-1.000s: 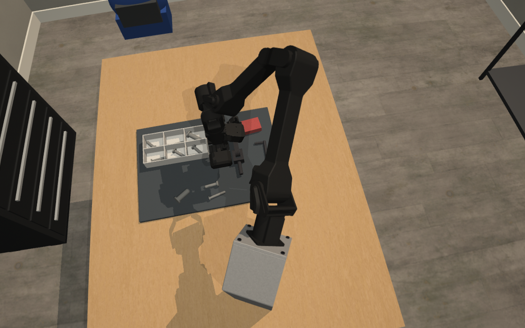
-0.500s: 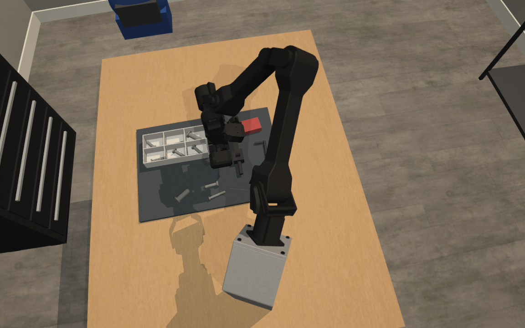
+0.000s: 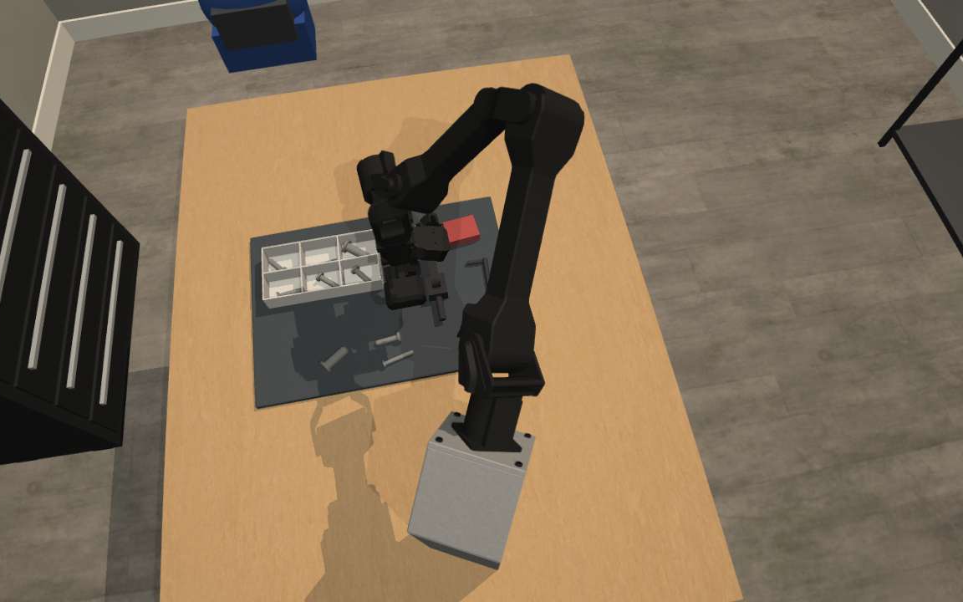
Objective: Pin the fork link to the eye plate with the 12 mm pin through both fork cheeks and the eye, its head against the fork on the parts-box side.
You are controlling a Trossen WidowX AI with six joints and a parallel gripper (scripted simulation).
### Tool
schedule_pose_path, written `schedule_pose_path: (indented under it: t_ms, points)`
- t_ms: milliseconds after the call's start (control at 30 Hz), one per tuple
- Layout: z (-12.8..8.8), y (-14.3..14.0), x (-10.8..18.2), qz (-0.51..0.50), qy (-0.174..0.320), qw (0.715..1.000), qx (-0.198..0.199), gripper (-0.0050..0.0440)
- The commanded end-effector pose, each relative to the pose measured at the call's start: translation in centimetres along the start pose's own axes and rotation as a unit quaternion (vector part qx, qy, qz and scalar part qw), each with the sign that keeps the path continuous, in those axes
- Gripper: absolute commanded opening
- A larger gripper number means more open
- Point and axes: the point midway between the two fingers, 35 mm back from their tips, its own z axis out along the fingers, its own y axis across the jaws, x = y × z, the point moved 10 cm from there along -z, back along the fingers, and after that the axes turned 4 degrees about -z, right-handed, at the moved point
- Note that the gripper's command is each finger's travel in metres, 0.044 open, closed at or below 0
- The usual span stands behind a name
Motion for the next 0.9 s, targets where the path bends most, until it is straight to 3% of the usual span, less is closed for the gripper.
schedule_pose_path:
  t_ms: [0, 867]
  points:
    - [-0.14, 0.30, 0.17, 0.002, -0.002, 1.000, -0.003, -0.0050]
    - [0.52, 0.46, 1.07, 0.002, -0.044, 0.999, 0.000, -0.0050]
